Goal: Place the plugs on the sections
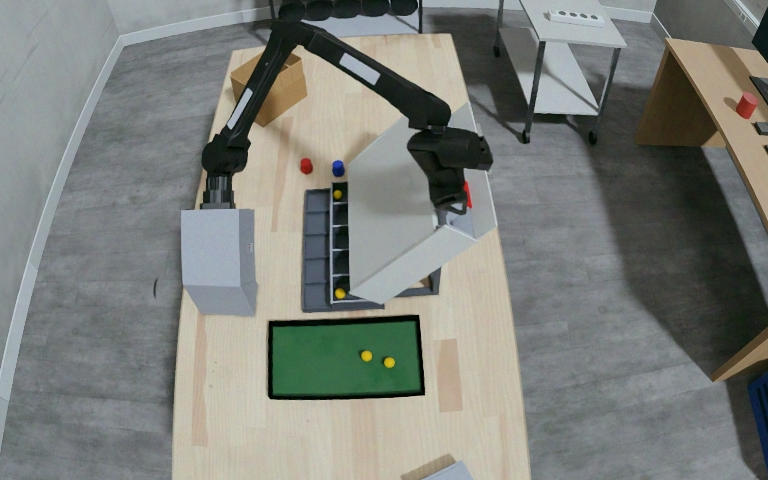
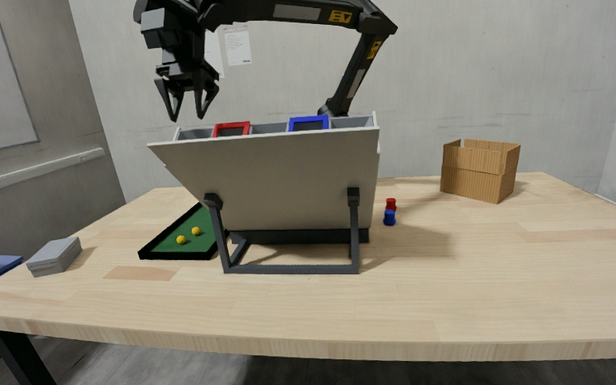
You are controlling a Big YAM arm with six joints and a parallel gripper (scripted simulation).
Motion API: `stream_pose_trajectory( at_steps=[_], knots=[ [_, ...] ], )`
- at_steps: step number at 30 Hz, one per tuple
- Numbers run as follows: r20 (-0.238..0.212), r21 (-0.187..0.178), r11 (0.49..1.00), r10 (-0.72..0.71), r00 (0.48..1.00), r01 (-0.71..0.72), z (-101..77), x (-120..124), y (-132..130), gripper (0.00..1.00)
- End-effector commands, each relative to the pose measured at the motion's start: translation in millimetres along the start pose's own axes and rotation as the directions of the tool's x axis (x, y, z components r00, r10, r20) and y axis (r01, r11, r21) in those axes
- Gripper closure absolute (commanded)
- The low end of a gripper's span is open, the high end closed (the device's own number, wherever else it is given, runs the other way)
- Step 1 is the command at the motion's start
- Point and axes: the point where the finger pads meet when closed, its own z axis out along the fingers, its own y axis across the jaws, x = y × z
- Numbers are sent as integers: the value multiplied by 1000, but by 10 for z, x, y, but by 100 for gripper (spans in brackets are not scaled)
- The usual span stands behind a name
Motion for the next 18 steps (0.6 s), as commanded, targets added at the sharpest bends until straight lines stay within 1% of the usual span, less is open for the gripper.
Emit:
stream_pose_trajectory(
  at_steps=[1, 11, 18],
  knots=[
    [22, 8, 1000, -16, 1000, 16, -110, -87, 9, 41],
    [22, 8, 1000, -16, 1000, 16, -110, -87, 9, 41],
    [20, 7, 999, -33, 999, 33, -244, -151, 17, 41]
  ],
)
